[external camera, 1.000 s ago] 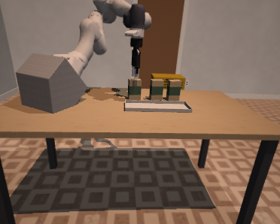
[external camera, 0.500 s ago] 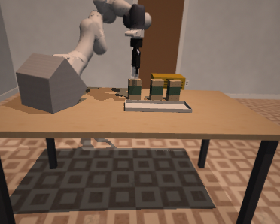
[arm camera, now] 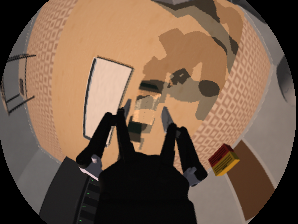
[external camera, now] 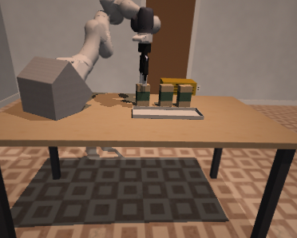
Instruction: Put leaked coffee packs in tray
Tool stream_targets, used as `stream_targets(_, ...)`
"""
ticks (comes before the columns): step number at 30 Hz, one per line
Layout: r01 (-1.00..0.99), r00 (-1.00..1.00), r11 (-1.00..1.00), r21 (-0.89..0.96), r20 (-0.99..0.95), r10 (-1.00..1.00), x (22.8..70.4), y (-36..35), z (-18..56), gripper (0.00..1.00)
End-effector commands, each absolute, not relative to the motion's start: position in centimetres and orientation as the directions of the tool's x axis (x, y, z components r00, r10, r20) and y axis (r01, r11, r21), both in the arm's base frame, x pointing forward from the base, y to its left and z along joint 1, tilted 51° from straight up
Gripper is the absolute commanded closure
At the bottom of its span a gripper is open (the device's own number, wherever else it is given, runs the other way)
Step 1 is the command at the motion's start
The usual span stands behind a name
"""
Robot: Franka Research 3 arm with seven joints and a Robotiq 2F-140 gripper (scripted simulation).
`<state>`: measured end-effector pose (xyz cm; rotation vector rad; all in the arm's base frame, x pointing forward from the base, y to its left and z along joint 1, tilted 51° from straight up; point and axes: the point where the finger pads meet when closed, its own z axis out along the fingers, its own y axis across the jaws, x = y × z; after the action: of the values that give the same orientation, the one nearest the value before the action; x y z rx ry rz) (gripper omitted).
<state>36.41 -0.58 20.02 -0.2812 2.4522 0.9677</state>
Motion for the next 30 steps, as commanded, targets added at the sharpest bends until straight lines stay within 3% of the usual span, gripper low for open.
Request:
stream_targets(1,-0.359,-0.858,0.732,0.580,-0.514,-0.014,36.8,-0.2,19.4,0.45)
stream_targets(30,-0.359,-0.858,0.732,0.580,-0.514,-0.014,38.4,2.7,16.7,0.45)
